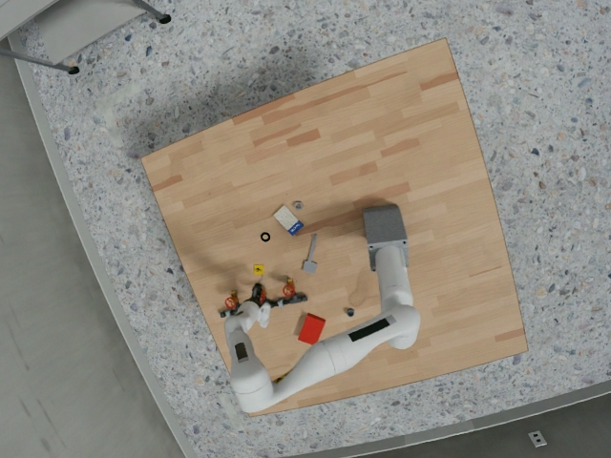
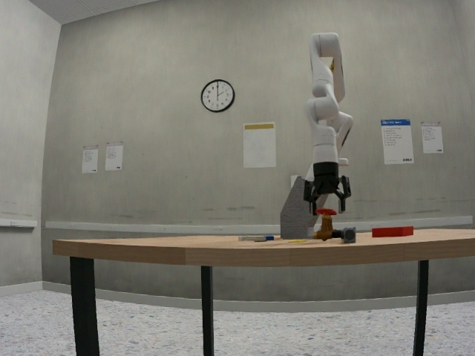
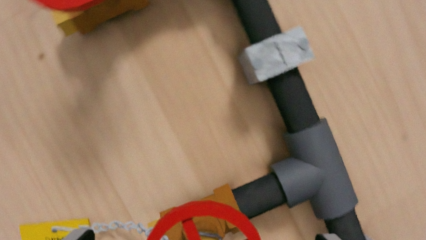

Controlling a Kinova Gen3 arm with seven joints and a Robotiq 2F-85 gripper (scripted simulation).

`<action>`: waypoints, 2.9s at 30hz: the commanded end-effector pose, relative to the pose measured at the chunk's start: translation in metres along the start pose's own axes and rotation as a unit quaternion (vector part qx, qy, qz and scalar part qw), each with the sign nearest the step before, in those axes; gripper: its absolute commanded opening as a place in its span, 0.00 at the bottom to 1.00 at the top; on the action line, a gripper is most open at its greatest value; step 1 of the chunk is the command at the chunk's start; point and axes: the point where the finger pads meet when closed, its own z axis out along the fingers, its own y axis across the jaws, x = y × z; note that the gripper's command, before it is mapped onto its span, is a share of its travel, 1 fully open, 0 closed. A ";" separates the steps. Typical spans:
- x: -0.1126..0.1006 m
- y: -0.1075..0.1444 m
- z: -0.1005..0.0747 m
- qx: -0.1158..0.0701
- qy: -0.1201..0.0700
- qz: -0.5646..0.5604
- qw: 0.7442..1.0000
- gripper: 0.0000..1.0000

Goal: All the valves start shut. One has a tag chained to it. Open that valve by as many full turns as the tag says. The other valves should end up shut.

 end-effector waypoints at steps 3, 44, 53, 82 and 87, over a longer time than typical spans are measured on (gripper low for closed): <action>0.000 0.000 -0.001 0.006 -0.003 0.113 0.994 1.00; 0.000 0.000 -0.001 0.005 -0.005 0.465 0.885 1.00; 0.000 0.000 -0.001 0.005 -0.005 0.465 0.885 0.52; 0.000 0.000 -0.001 0.005 -0.005 0.444 0.896 0.52; 0.000 0.000 -0.001 0.005 -0.005 0.427 0.904 0.52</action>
